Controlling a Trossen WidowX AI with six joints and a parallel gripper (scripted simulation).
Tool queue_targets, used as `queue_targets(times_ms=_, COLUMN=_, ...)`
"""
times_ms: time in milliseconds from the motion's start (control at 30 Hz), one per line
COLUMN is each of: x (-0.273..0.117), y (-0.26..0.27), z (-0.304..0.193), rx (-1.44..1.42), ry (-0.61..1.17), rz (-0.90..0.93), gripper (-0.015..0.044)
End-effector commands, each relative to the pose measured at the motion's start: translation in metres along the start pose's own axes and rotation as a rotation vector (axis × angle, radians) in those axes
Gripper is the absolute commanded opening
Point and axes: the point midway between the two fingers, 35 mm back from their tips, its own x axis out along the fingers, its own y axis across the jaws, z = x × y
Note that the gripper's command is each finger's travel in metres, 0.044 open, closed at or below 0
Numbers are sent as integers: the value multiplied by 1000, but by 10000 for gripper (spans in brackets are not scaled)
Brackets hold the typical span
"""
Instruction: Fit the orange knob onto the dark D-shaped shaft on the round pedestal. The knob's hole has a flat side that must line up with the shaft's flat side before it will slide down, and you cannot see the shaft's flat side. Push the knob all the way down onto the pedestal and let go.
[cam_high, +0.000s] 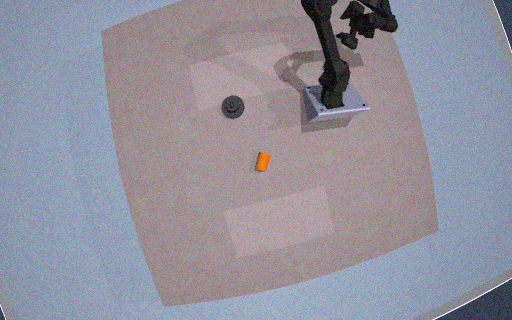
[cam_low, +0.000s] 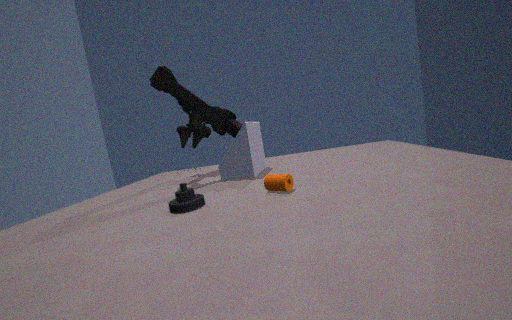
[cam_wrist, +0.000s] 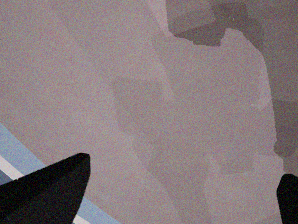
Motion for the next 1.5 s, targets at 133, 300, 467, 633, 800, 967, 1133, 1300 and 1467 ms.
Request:
queue_targets(times_ms=133, x=27, y=-5, z=-26, rx=-71, ry=127, rz=-96, gripper=440)
queue_targets(times_ms=300, x=59, y=-20, z=-68, rx=-172, ry=310, rz=-231, gripper=440)
queue_targets(times_ms=467, x=80, y=-42, z=-112, rx=-273, ry=494, rz=-366, gripper=440)
queue_targets(times_ms=633, x=89, y=-70, z=-158, rx=-375, ry=679, rz=-499, gripper=440)
queue_targets(times_ms=800, x=87, y=-101, z=-195, rx=-444, ry=831, rz=-620, gripper=440)
queue_targets(times_ms=967, x=73, y=-136, z=-234, rx=-539, ry=1020, rz=-755, gripper=440)
queue_targets(times_ms=1133, x=47, y=-173, z=-266, rx=-633, ry=1210, rz=-890, gripper=440)
queue_targets(times_ms=1300, x=12, y=-207, z=-289, rx=-726, ry=1399, rz=-1027, gripper=440)
queue_targets(times_ms=1467, x=-31, y=-238, z=-301, rx=-818, ry=1588, rz=-1165, gripper=440)
